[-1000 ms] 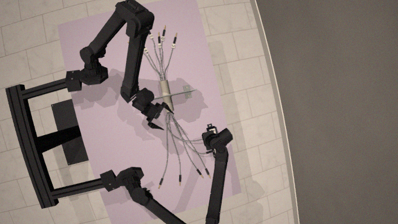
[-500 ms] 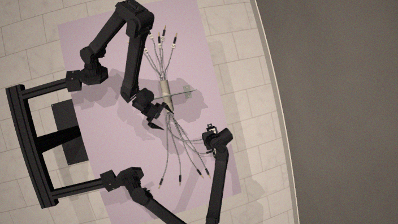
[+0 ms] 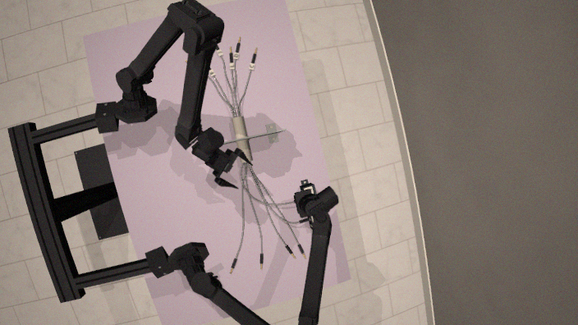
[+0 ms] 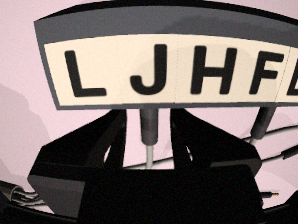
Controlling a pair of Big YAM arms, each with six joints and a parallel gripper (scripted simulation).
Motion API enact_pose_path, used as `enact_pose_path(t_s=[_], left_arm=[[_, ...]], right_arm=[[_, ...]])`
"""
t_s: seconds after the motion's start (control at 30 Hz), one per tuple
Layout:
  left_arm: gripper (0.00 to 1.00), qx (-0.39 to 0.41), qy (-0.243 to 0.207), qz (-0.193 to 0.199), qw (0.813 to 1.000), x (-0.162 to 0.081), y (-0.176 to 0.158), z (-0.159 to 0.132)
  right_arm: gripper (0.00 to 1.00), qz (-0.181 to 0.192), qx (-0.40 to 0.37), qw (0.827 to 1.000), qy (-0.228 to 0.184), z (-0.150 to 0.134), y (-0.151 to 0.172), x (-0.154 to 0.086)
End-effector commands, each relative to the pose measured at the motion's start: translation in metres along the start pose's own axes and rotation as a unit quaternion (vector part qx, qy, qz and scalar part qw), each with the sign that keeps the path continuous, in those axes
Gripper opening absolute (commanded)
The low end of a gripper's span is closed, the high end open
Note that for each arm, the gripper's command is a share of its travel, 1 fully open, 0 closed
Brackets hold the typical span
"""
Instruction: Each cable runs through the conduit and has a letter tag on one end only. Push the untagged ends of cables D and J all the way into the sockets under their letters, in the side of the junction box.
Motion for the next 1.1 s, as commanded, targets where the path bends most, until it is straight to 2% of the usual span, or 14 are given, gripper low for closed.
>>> enact_pose_path(t_s=[0.0, 0.27, 0.37, 0.43, 0.5, 0.53, 0.73, 0.9, 0.93, 1.0, 1.07], left_arm=[[1.0, 0.011, -0.008, 0.001, 1.0, -0.001, -0.003, 0.006], [1.0, 0.011, -0.008, 0.001, 1.0, -0.001, -0.003, 0.006], [1.0, 0.011, -0.008, 0.001, 1.0, -0.001, -0.003, 0.006], [1.0, 0.011, -0.008, 0.001, 1.0, -0.001, -0.003, 0.006], [1.0, 0.011, -0.008, 0.001, 1.0, -0.001, -0.003, 0.006], [1.0, 0.011, -0.008, 0.001, 1.0, -0.001, -0.003, 0.006], [1.0, 0.011, -0.008, 0.001, 1.0, -0.001, -0.003, 0.006], [1.0, 0.011, -0.008, 0.001, 1.0, -0.001, -0.003, 0.006], [1.0, 0.011, -0.008, 0.001, 1.0, -0.001, -0.003, 0.006], [1.0, 0.011, -0.008, 0.001, 1.0, -0.001, -0.003, 0.006], [1.0, 0.011, -0.008, 0.001, 1.0, -0.001, -0.003, 0.006]], right_arm=[[0.35, 0.015, 0.016, 0.999, -0.024, 0.019, 0.006, -0.025], [0.35, 0.018, 0.029, 0.999, -0.026, 0.028, 0.003, -0.032], [0.35, 0.023, 0.028, 0.999, -0.034, 0.03, 0.009, -0.041], [0.35, 0.023, 0.028, 0.999, -0.034, 0.03, 0.009, -0.041], [0.35, 0.02, 0.034, 0.999, -0.028, 0.03, 0.006, -0.031], [0.35, 0.022, 0.028, 0.999, -0.035, 0.03, 0.009, -0.044], [0.35, 0.025, 0.029, 0.999, -0.034, 0.028, 0.008, -0.058], [0.92, 0.027, 0.029, 0.999, -0.033, 0.026, 0.008, -0.078], [1.0, 0.028, 0.029, 0.999, -0.033, 0.026, 0.008, -0.085], [1.0, 0.028, 0.029, 0.999, -0.033, 0.026, 0.008, -0.085], [1.0, 0.029, 0.029, 0.999, -0.032, 0.025, 0.007, -0.097]])
Point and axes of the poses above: on each arm, the point where the finger pads meet when closed, its own x axis out along the fingers, its own y axis across the jaws, z = x × y, the point moved 1 cm from there along -x, back along the fingers, and after that the axes turned 15 degrees about x, right-handed, at the moved point
